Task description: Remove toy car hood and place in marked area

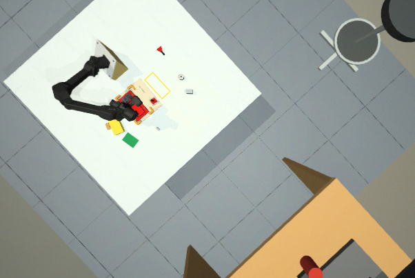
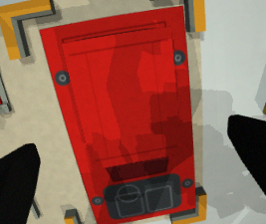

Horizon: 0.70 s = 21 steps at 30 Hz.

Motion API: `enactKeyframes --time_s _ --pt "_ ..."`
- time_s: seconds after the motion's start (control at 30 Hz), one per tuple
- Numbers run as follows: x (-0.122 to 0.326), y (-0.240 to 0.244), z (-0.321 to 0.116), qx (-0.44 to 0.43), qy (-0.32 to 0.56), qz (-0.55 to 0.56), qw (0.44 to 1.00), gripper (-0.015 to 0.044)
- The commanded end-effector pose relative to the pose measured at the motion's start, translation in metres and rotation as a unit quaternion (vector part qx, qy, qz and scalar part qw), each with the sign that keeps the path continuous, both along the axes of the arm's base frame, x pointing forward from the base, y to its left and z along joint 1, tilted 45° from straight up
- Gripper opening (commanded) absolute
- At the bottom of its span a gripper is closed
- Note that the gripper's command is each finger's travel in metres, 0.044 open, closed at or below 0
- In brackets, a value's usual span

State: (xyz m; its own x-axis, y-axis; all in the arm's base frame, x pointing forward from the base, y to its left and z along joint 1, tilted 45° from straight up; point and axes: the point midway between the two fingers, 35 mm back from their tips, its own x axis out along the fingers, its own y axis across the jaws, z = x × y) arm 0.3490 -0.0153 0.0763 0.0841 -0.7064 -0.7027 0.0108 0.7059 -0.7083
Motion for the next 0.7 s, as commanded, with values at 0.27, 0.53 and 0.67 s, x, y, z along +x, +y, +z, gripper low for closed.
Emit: enactKeyframes --time_s 0.27,0.53,0.67 --pt "-0.0017 -0.0053 -0.0032 0.002 0.02 0.006 1.0 0.044" --pt "-0.0011 -0.0089 -0.0073 0.002 0.02 0.006 1.0 0.044" --pt "-0.0008 -0.0108 -0.0093 0.002 0.02 0.006 1.0 0.044"
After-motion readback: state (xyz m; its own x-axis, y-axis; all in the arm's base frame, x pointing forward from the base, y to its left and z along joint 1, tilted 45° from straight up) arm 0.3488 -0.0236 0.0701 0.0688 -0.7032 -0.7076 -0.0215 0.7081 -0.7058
